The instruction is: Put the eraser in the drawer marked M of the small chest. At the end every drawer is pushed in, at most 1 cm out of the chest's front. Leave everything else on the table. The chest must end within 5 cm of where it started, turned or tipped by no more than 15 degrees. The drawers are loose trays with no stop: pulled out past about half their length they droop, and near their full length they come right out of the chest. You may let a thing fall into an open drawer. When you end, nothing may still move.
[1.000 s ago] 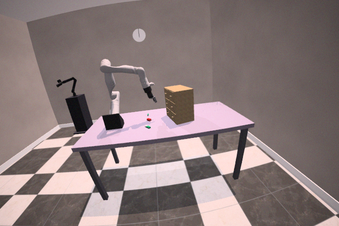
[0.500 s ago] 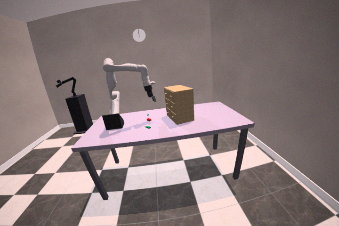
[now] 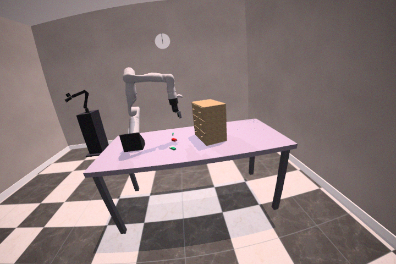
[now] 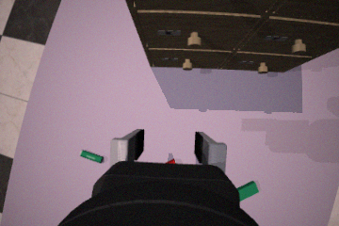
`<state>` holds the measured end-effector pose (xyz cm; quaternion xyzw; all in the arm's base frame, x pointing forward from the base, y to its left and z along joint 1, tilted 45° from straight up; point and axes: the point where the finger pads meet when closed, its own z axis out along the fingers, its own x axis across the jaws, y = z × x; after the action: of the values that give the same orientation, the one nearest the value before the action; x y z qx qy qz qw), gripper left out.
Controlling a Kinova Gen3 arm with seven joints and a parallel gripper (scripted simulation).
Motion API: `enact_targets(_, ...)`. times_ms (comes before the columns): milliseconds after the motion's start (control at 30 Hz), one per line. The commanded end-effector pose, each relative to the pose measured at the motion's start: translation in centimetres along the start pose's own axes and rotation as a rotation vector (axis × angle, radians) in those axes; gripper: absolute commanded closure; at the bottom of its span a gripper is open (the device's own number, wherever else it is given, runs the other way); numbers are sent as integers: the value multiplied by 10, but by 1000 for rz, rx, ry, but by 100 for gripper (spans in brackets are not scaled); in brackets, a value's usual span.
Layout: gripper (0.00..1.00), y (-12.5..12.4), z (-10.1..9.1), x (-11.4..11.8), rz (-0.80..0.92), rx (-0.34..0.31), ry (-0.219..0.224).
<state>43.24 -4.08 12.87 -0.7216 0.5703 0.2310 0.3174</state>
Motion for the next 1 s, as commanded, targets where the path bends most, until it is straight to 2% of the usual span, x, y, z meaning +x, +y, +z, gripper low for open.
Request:
enact_targets(0,0,-2,-1,-3,-9,-11,-2)
enact_targets(433,0,2,-4,-4,-7,-57,-4)
enact_targets(967,0,3,-6,-4,-7,-78,-3)
